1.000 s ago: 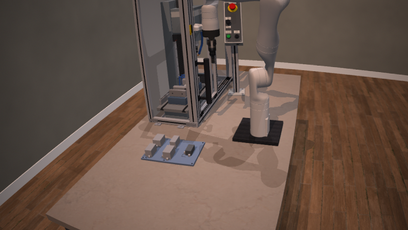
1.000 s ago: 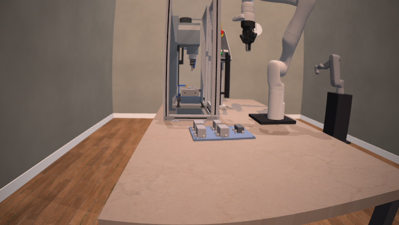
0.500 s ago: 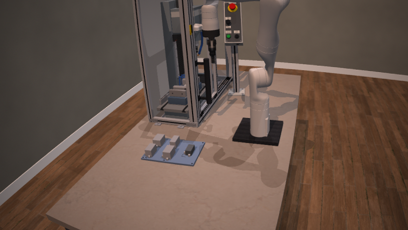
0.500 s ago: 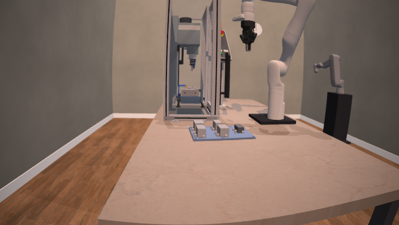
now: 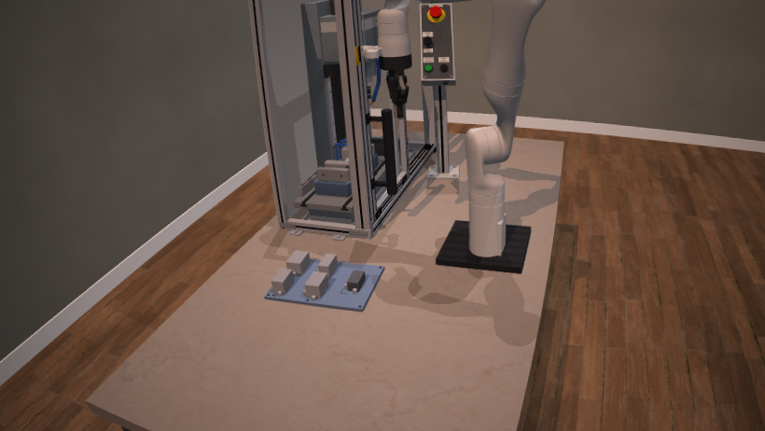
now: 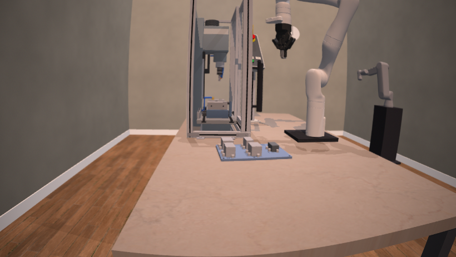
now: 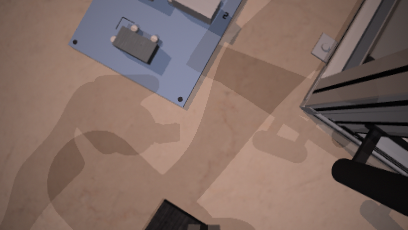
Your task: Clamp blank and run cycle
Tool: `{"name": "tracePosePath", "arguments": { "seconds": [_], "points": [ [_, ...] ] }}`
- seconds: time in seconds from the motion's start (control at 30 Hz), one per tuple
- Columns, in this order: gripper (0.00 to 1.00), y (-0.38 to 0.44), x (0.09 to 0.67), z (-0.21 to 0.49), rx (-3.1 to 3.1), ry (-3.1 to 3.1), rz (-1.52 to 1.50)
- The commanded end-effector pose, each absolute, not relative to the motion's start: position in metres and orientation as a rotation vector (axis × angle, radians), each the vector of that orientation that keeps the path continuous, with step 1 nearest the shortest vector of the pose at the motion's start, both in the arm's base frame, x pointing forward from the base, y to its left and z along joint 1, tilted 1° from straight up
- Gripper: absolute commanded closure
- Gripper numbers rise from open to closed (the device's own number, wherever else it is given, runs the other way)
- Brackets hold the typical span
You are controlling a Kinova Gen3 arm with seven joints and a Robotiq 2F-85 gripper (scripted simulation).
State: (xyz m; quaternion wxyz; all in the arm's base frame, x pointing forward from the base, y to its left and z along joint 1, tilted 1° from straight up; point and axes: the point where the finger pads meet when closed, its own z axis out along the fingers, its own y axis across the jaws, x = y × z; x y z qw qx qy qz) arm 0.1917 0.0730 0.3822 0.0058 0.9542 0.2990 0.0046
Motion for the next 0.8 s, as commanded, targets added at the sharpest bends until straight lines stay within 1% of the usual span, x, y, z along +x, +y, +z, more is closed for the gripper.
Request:
{"name": "tracePosePath", "arguments": {
  "seconds": [0.0,0.2,0.37,0.77],
  "points": [
    [0.90,0.073,0.192,0.382,2.984,0.946,0.018],
    [0.90,0.073,0.192,0.382,2.984,0.946,0.018],
    [0.90,0.023,0.163,0.398,3.039,0.709,0.283],
    [0.90,0.023,0.163,0.398,3.039,0.709,0.283]
  ]
}}
